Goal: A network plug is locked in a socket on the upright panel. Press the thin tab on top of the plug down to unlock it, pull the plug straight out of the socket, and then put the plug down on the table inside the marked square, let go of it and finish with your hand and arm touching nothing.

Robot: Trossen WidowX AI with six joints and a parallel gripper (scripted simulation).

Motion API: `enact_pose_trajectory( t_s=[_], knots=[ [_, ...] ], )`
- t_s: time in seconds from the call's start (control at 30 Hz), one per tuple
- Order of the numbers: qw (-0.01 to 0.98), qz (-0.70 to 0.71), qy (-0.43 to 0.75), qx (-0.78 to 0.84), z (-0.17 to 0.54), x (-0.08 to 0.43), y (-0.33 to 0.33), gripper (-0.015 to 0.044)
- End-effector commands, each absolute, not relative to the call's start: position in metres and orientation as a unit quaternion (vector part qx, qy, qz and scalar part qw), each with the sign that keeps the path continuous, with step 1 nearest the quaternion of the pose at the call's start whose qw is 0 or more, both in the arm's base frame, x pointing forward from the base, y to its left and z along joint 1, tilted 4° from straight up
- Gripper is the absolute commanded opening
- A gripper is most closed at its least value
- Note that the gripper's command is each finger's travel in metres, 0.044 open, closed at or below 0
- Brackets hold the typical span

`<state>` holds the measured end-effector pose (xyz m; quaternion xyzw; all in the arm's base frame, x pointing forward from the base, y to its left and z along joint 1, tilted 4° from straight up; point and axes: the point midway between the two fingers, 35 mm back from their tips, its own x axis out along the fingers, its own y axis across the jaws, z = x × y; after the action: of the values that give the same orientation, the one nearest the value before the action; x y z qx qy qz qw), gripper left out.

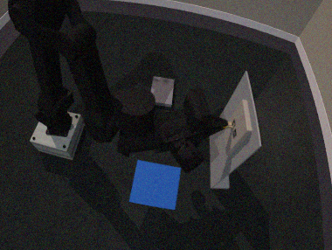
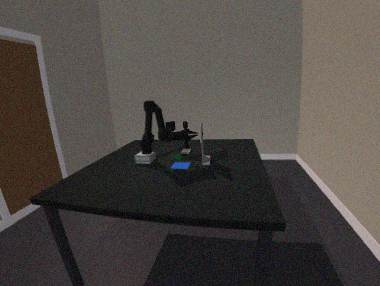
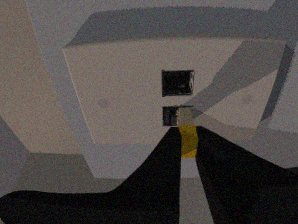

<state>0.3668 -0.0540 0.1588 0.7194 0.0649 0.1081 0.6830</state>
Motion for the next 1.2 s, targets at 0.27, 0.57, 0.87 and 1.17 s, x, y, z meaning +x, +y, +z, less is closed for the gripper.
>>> enact_pose_trajectory(
  t_s=[0.27,0.57,0.87,1.17],
  knots=[
    [0.684,0.107,0.065,0.719,0.158,0.357,-0.054,0.0000],
    [0.684,0.107,0.065,0.719,0.158,0.351,-0.054,0.0000],
    [0.684,0.107,0.065,0.719,0.157,0.345,-0.055,0.0000],
    [0.684,0.107,0.065,0.719,0.156,0.339,-0.056,0.0000]
  ],
)
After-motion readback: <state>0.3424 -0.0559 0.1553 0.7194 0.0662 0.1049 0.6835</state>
